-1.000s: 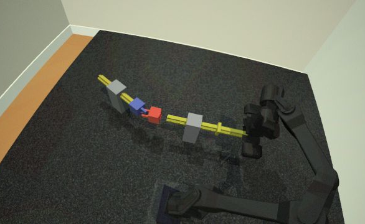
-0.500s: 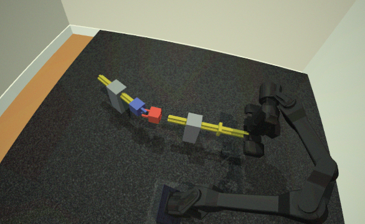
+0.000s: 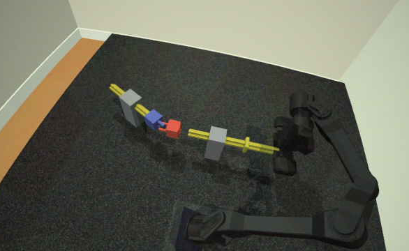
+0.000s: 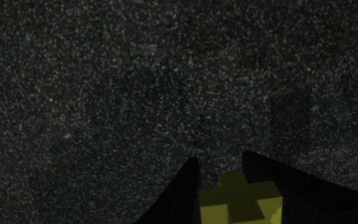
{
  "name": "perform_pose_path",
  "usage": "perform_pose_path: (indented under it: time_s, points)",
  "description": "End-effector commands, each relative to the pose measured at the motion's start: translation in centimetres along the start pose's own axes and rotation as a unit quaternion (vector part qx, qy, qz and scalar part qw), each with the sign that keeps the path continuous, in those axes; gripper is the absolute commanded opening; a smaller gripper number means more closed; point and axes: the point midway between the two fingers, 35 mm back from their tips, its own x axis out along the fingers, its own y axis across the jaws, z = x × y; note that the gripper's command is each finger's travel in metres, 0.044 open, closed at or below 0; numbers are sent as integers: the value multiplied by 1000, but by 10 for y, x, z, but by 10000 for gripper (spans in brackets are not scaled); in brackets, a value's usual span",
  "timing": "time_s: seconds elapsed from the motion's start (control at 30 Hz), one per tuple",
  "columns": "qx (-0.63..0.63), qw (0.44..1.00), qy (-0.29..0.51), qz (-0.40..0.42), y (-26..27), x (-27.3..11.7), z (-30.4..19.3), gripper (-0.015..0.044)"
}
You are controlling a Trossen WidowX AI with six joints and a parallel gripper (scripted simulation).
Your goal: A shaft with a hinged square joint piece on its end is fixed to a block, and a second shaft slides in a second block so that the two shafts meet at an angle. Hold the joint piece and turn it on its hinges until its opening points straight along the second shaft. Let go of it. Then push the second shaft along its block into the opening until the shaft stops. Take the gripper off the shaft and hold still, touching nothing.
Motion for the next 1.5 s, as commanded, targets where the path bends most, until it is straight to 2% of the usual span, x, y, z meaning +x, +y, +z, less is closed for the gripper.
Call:
perform_pose_path:
  time_s: [0.0,1.47]
  points:
    - [-1,1000,0,0,0,0,-1,0]
    - [-3,1000,4,-13,0,0,-67,0]
